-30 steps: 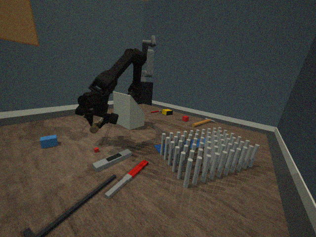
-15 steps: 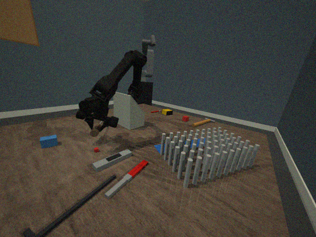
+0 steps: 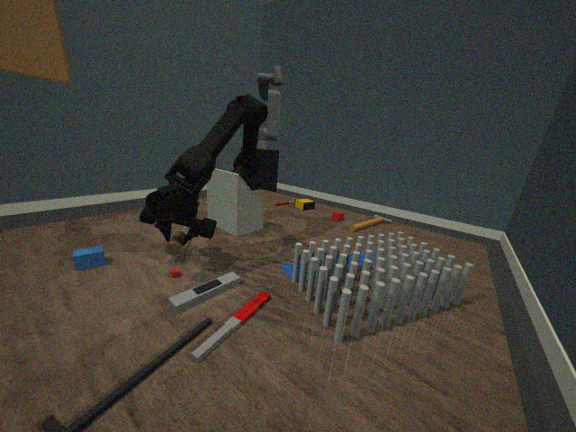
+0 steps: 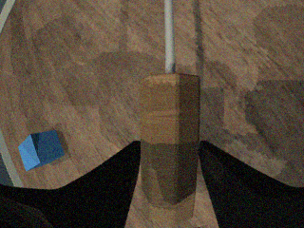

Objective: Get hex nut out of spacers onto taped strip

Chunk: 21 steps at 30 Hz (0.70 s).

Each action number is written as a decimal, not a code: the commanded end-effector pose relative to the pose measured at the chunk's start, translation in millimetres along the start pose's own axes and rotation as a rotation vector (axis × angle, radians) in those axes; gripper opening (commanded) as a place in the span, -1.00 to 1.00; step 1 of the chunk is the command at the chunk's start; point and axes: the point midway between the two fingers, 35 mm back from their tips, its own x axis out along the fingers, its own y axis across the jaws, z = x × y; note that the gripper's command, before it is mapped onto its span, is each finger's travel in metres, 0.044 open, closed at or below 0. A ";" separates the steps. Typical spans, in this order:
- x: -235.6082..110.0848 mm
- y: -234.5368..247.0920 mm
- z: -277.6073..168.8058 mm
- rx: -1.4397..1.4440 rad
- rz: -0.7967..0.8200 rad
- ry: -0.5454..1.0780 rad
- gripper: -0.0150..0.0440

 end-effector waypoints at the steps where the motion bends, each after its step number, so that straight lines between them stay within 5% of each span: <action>1: 6.2 -2.3 0.1 0.002 -0.003 -0.001 -0.49; 15: 21.4 -6.8 -0.1 0.002 -0.004 -0.003 -0.49; 21: 18.0 -5.4 -0.4 -0.001 -0.001 -0.002 0.04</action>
